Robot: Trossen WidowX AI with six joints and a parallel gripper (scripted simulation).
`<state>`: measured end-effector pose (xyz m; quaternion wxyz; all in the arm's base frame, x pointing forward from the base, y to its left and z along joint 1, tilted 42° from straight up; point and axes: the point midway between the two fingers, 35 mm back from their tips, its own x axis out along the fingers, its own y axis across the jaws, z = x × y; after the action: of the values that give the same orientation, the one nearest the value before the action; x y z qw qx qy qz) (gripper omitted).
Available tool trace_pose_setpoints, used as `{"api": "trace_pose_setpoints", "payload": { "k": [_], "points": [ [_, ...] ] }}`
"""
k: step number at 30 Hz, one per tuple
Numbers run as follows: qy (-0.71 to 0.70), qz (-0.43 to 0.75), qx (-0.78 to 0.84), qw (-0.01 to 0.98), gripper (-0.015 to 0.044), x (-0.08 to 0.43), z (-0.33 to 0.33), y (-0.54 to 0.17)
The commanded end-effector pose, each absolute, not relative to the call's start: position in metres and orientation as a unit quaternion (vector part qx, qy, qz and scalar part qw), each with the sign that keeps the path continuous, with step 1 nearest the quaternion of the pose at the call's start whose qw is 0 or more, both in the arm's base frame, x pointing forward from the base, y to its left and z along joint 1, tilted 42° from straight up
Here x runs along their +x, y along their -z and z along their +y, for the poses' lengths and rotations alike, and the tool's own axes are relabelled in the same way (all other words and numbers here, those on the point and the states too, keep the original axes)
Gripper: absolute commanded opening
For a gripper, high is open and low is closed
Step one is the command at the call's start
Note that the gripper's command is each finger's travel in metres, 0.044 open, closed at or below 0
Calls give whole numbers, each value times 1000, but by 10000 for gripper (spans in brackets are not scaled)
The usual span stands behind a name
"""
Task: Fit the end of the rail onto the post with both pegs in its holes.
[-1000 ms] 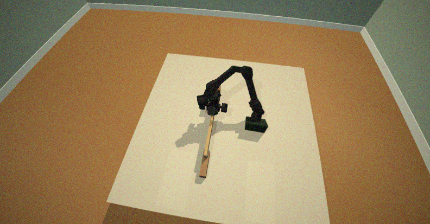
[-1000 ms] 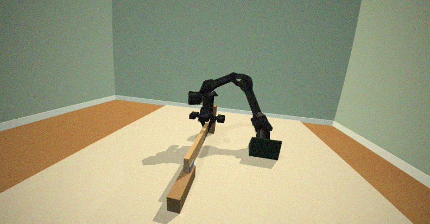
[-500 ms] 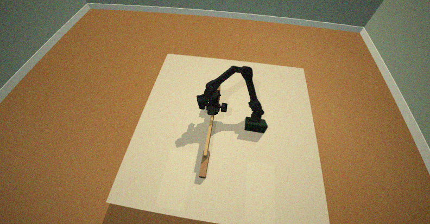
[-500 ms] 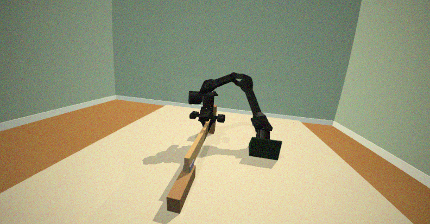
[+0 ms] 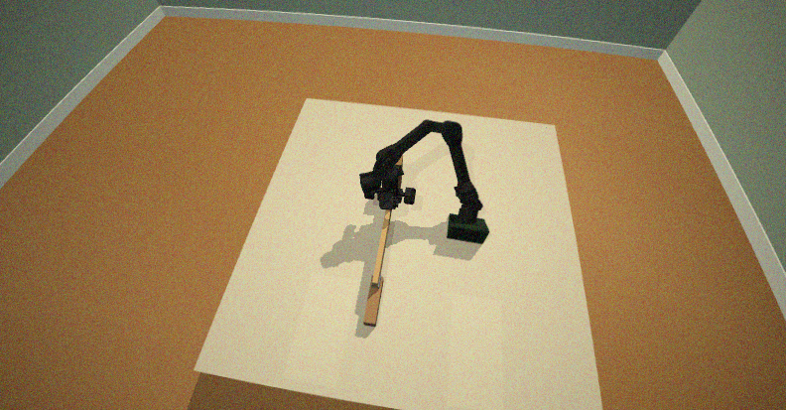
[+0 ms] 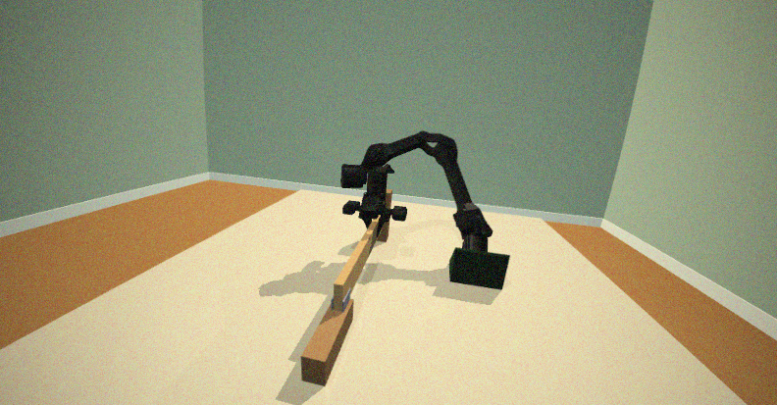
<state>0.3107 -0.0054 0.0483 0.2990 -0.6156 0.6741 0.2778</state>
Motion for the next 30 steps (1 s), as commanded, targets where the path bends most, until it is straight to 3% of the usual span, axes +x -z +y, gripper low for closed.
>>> {"api": "trace_pose_setpoints", "payload": {
  "k": [1, 10, 26, 30],
  "points": [
    [-277, 671, -619, 299, 0, 311, -5, -52],
    [-277, 671, -619, 299, 0, 311, -8, -54],
    [-278, 674, -616, 299, 420, 310, -8, -50],
    [-278, 674, -616, 299, 440, 310, -8, -50]
  ]
}}
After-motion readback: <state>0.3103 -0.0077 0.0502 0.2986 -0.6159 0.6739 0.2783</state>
